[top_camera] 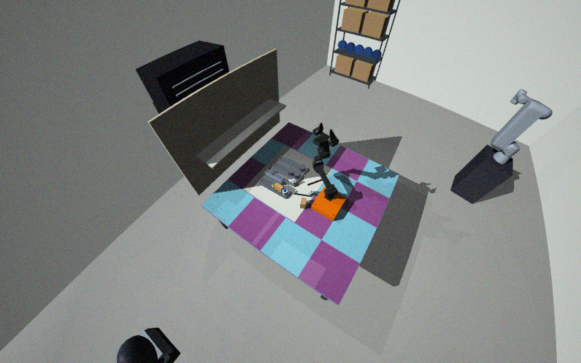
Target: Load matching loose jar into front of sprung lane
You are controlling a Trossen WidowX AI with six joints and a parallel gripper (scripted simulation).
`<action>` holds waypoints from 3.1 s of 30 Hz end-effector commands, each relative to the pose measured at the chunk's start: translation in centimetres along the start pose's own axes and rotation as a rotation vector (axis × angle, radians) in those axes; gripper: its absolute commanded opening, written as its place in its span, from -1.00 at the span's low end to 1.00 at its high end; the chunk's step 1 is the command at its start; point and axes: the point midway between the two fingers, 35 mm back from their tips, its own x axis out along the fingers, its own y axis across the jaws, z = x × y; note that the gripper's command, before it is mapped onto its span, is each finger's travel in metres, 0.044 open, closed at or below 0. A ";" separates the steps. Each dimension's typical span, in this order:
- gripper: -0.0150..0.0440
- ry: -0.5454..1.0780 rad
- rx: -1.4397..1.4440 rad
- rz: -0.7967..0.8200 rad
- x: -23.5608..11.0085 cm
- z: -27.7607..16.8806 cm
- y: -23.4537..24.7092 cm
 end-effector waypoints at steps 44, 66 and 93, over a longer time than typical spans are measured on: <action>1.00 -1.504 -1.310 -2.428 -36.3 25.8 -1.7; 1.00 -1.865 -0.178 -2.538 -47.7 12.3 0.1; 1.00 -1.865 -0.178 -2.538 -54.1 13.1 0.6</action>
